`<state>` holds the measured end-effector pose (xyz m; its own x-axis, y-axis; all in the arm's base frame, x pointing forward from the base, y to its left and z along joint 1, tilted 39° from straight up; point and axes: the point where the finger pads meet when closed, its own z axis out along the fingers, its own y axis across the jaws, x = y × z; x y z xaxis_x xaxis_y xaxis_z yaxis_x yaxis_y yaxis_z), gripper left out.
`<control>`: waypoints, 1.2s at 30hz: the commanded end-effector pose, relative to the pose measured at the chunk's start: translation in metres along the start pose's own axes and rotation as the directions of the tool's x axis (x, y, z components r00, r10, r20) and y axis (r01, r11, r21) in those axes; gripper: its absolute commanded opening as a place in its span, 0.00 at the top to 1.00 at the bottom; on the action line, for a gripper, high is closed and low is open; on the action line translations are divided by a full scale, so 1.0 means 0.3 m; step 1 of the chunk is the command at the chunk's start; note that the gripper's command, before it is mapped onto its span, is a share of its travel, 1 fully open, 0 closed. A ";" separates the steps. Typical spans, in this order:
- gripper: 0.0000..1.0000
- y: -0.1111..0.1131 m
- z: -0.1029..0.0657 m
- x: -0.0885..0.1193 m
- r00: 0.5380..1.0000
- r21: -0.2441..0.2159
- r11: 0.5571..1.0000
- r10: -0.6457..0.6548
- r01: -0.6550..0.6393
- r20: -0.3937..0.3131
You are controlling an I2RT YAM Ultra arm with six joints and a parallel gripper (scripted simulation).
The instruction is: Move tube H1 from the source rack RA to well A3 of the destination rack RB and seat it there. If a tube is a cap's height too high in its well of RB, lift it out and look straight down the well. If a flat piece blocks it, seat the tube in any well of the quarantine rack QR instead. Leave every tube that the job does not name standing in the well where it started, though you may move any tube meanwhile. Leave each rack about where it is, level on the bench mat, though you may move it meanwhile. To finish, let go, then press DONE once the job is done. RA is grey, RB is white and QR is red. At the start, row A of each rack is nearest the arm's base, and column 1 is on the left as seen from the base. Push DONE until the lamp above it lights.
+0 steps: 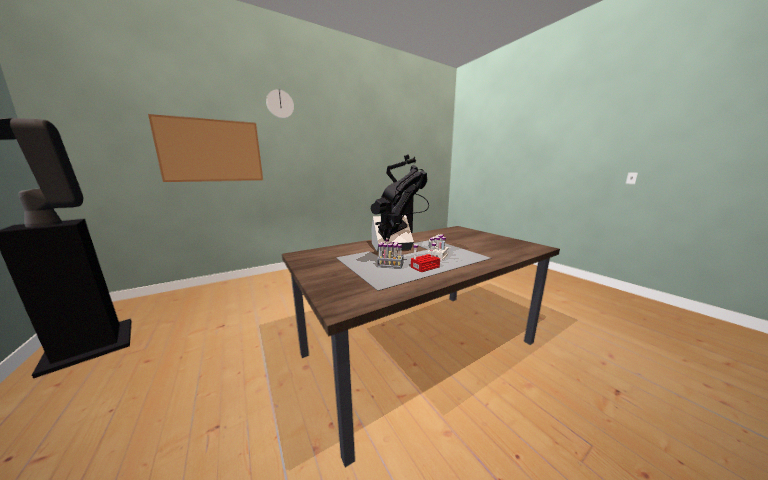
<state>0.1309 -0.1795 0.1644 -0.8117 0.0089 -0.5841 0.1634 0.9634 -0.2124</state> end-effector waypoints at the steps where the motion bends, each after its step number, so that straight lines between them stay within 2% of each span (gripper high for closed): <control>1: 1.00 -0.018 0.016 0.005 1.000 0.006 1.000 0.013 -0.013 -0.007; 3: 1.00 -0.018 0.016 0.005 1.000 0.006 1.000 0.013 -0.013 -0.007; 4: 1.00 -0.026 -0.003 -0.018 1.000 0.029 1.000 -0.008 0.007 0.009; 7: 1.00 -0.008 0.024 0.011 1.000 0.007 1.000 0.013 -0.013 -0.007; 10: 1.00 -0.025 0.016 -0.011 1.000 0.018 1.000 0.000 0.000 0.002; 14: 1.00 -0.008 0.043 0.015 1.000 -0.005 1.000 0.018 -0.018 -0.012; 16: 1.00 -0.025 0.030 -0.008 1.000 0.013 1.000 0.003 -0.003 -0.001; 21: 1.00 -0.010 0.044 0.013 1.000 0.007 1.000 0.016 -0.016 -0.008; 24: 1.00 -0.027 0.037 -0.011 1.000 0.017 1.000 0.001 -0.001 0.001; 28: 1.00 -0.008 0.063 0.015 1.000 -0.005 1.000 0.018 -0.018 -0.012; 32: 1.00 -0.030 0.042 -0.006 1.000 0.028 1.000 0.006 -0.006 0.002; 36: 1.00 -0.021 0.050 0.001 1.000 0.020 1.000 0.008 -0.008 -0.001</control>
<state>0.1385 -0.1842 0.1534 -0.8108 0.0147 -0.5851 0.1659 0.9645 -0.2057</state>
